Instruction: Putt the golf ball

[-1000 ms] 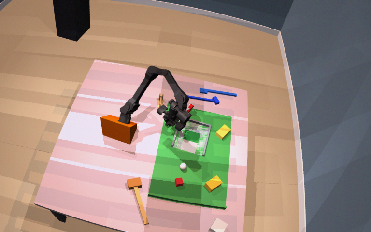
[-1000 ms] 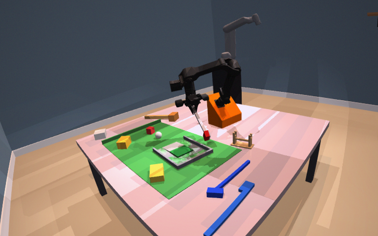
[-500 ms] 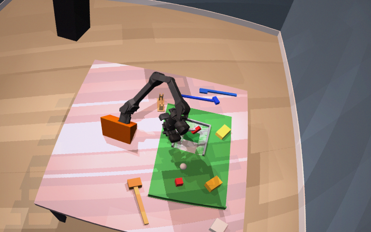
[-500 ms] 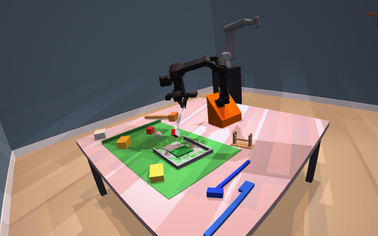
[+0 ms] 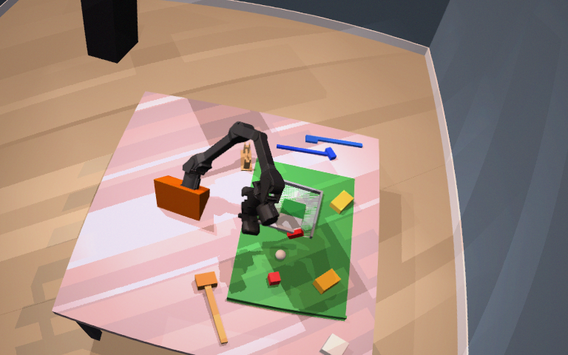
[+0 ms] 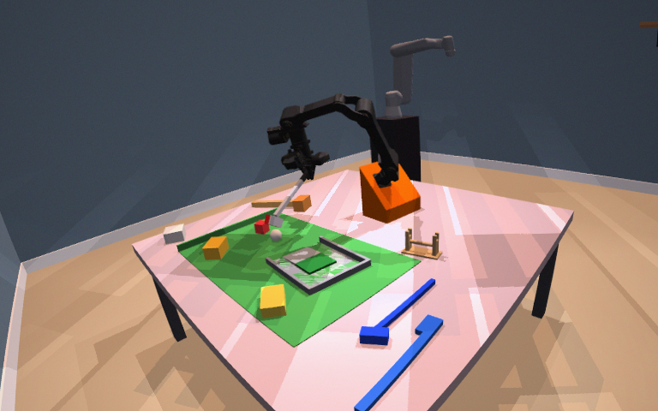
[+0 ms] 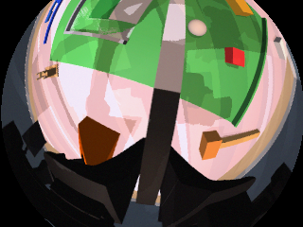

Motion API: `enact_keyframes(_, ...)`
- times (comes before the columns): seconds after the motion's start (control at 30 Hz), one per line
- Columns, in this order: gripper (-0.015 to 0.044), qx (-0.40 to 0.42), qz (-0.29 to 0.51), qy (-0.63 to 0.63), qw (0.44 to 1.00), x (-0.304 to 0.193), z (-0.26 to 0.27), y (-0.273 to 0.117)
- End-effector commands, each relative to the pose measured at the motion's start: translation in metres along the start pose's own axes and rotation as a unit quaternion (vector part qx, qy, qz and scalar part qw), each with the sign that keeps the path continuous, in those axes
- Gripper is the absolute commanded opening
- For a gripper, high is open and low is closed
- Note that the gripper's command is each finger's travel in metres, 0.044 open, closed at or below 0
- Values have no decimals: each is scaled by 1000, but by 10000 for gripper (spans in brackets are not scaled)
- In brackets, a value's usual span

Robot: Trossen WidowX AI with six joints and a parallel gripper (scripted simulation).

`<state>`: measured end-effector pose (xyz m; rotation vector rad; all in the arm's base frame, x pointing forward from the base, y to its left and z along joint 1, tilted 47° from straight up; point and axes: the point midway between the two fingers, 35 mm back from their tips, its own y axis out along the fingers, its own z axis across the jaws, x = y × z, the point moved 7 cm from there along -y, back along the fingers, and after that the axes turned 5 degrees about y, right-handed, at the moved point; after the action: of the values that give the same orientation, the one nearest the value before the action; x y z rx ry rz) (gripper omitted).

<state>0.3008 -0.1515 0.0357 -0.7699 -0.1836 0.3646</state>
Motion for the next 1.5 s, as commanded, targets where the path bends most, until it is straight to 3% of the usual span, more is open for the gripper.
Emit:
enact_keyframes(0.0, 0, 0, 7, 53, 999, -12, -22, -3)
enact_keyframes(0.27, 0, 11, 25, 146, 989, -39, -59, 0)
enact_keyframes(1.47, 0, 12, 25, 147, 989, -26, -61, 65)
